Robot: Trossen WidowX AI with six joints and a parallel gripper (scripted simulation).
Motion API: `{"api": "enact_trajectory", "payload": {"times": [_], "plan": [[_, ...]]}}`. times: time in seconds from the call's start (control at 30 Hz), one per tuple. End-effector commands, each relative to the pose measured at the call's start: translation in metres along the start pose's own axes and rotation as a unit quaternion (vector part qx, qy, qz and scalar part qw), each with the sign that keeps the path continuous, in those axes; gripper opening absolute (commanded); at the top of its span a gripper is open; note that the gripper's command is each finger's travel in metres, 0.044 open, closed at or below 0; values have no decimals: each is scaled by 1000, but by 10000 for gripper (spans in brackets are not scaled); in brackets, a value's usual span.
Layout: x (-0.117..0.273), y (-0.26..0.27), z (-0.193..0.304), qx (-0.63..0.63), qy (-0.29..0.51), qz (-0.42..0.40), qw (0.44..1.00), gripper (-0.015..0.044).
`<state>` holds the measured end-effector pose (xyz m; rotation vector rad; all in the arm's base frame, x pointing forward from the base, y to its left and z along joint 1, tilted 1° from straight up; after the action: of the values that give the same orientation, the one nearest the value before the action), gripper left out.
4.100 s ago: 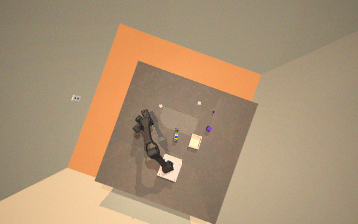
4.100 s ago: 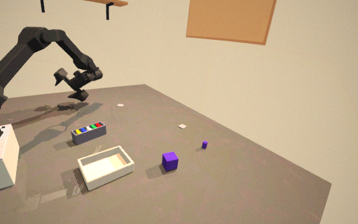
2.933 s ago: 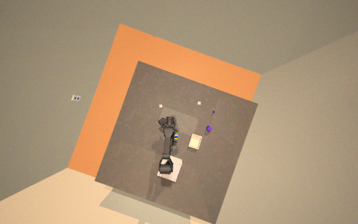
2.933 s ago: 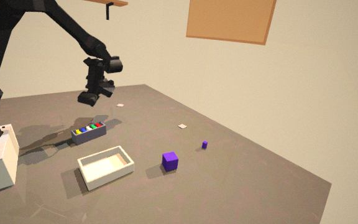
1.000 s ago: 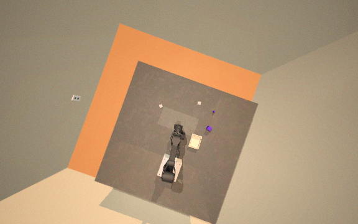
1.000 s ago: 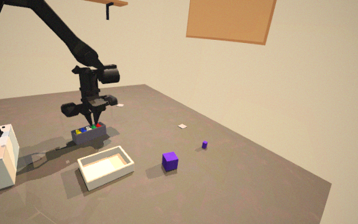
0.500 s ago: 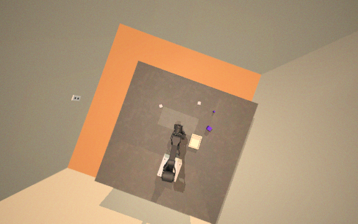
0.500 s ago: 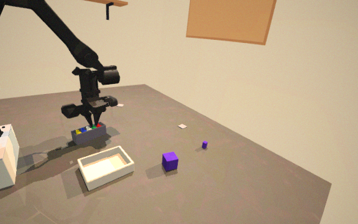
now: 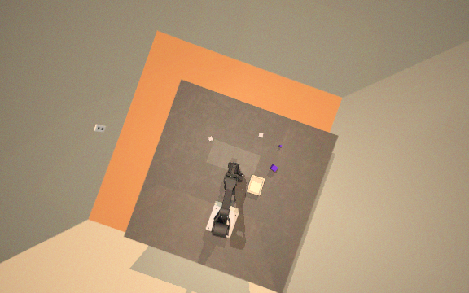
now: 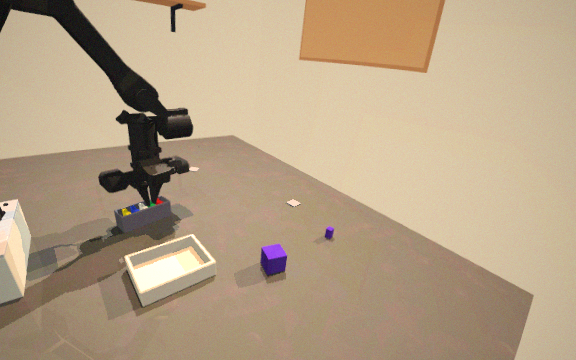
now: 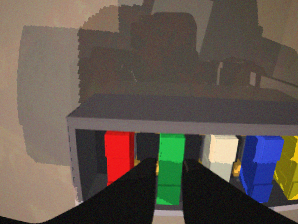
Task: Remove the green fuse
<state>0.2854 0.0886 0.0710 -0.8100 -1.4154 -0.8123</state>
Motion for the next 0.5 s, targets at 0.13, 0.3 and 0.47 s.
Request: {"api": "enact_trajectory", "payload": {"times": [0.13,0.3,0.47], "plan": [[0,0,0,0,0,0,1000,0],[1,0,0,0,0,0,1000,0],[3,0,0,0,0,0,1000,0]]}}
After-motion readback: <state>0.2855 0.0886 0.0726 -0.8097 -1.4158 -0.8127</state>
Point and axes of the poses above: the point midway between the two fingers, 35 mm back from their tips, its own x axis back along the fingers, its own y axis across the jaws, z = x × y, the point moved 9 cm from there along x, back along the fingers, and after that the axes turned 6 degrees about x, right-handed, at the moved point
